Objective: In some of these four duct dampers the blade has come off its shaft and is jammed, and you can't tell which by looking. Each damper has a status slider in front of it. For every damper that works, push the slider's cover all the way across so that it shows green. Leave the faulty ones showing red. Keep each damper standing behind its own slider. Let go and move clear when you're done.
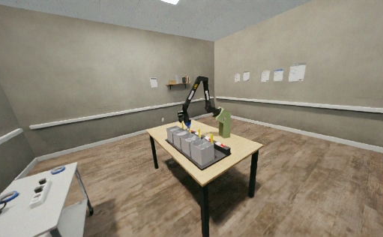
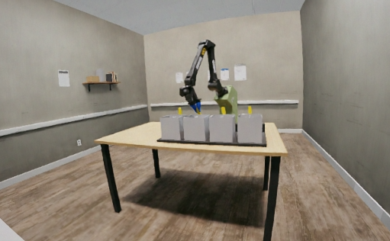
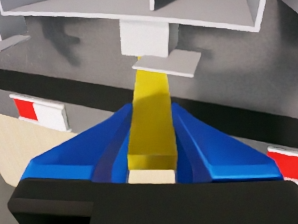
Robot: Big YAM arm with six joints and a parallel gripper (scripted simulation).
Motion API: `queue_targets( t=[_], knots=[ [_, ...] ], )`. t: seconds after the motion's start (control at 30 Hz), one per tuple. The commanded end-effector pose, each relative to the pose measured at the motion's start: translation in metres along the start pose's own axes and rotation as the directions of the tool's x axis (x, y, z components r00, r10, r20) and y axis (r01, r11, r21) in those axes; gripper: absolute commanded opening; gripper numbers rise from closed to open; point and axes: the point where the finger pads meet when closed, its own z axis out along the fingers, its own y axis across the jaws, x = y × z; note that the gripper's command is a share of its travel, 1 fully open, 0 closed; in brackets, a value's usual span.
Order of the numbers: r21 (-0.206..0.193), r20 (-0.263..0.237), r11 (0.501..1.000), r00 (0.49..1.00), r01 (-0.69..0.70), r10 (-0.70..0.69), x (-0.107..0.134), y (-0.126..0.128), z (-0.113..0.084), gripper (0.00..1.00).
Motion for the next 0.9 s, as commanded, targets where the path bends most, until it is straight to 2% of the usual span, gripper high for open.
queue_targets(
  t=[0.0,0.27,0.73,0.87],
  knots=[
    [0.013,0.023,1.0,1.0,0.003,-0.003,-0.005,0.005,-0.004,0.17],
    [0.042,0.023,0.999,1.0,0.001,-0.002,-0.005,0.008,-0.003,0.17],
    [0.152,0.028,0.988,1.0,-0.004,0.0,-0.005,0.019,-0.003,0.17],
    [0.166,0.024,0.986,1.0,-0.005,0.001,-0.005,0.02,-0.001,0.17]
  ],
)
